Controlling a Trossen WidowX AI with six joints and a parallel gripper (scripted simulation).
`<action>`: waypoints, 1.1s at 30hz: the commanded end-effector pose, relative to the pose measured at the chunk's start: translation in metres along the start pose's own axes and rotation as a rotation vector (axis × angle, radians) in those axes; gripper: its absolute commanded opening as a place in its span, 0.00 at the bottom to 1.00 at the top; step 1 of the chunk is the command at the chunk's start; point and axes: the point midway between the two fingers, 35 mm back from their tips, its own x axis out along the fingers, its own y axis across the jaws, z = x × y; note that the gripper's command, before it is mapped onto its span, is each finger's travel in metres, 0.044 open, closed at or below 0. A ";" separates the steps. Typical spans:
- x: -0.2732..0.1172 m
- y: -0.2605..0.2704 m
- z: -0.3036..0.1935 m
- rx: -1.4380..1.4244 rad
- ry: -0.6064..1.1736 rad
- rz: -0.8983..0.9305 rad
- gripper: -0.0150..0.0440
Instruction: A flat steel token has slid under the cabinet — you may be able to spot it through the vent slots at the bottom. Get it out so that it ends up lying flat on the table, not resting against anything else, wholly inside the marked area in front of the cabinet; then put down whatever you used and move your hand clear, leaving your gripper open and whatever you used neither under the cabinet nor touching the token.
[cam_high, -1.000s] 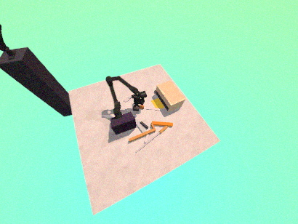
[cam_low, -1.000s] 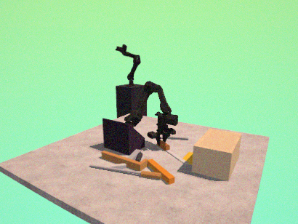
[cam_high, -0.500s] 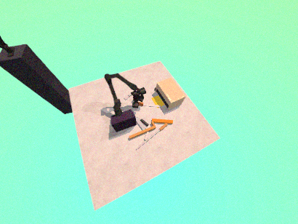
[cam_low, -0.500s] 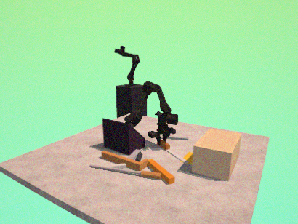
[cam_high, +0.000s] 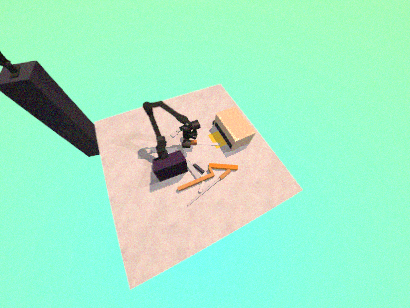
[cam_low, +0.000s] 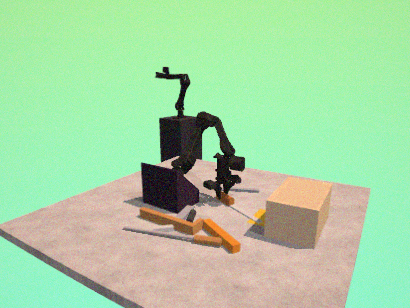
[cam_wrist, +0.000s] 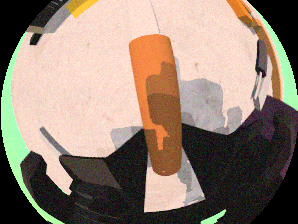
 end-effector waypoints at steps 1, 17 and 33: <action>-0.001 0.001 0.000 -0.042 -0.004 0.004 0.25; -0.001 0.002 -0.001 -0.174 -0.005 0.004 0.25; -0.001 0.003 -0.002 -0.306 -0.005 0.003 0.25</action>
